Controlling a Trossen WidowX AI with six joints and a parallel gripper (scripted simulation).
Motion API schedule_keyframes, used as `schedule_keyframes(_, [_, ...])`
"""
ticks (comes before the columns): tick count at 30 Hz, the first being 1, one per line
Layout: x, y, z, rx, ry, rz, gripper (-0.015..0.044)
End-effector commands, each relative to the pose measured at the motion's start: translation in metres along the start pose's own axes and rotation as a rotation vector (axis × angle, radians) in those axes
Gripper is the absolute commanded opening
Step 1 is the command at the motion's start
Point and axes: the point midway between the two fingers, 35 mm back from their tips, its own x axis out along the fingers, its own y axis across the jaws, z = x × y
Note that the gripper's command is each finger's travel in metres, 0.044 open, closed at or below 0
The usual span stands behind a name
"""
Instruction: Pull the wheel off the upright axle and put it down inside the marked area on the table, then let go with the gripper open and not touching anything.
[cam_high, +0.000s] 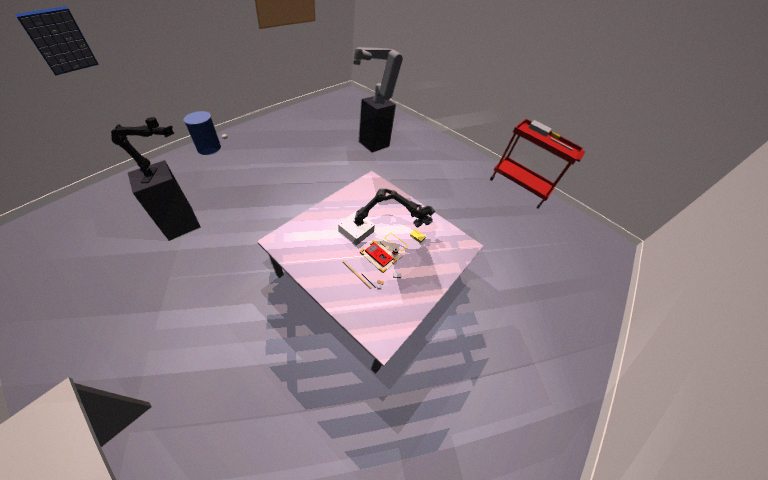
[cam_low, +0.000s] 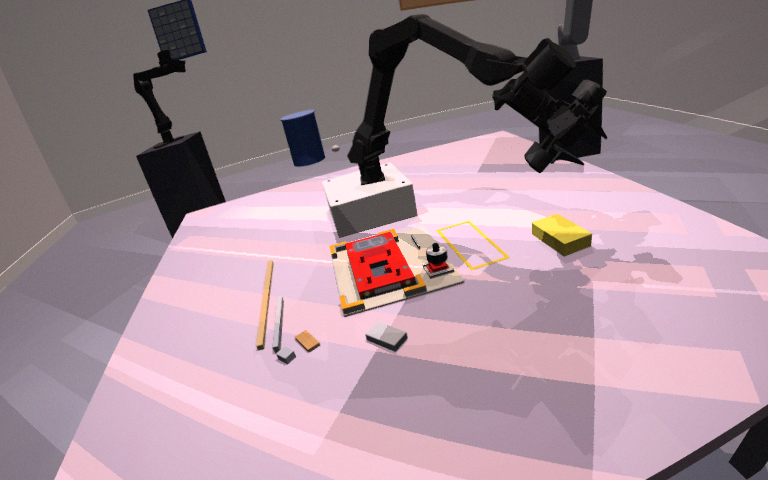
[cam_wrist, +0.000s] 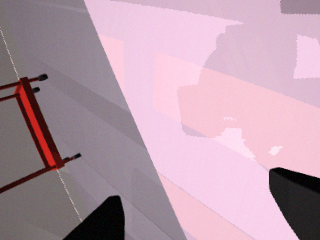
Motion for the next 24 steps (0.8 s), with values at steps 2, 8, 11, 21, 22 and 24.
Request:
schedule_keyframes(2, [-0.018, -0.033, 0.025, 0.162, -0.075, -0.103, 0.03])
schedule_keyframes(8, [-0.046, -0.078, 0.053, 0.371, -0.175, -0.234, 0.03])
schedule_keyframes(11, [-0.062, -0.101, 0.063, 0.475, -0.225, -0.298, 0.03])
schedule_keyframes(21, [-0.121, -0.175, 0.082, 0.811, -0.396, -0.507, 0.03])
schedule_keyframes(22, [-0.128, -0.182, 0.083, 0.844, -0.413, -0.527, 0.03])
schedule_keyframes(24, [-0.141, -0.195, 0.083, 0.908, -0.447, -0.569, 0.03])
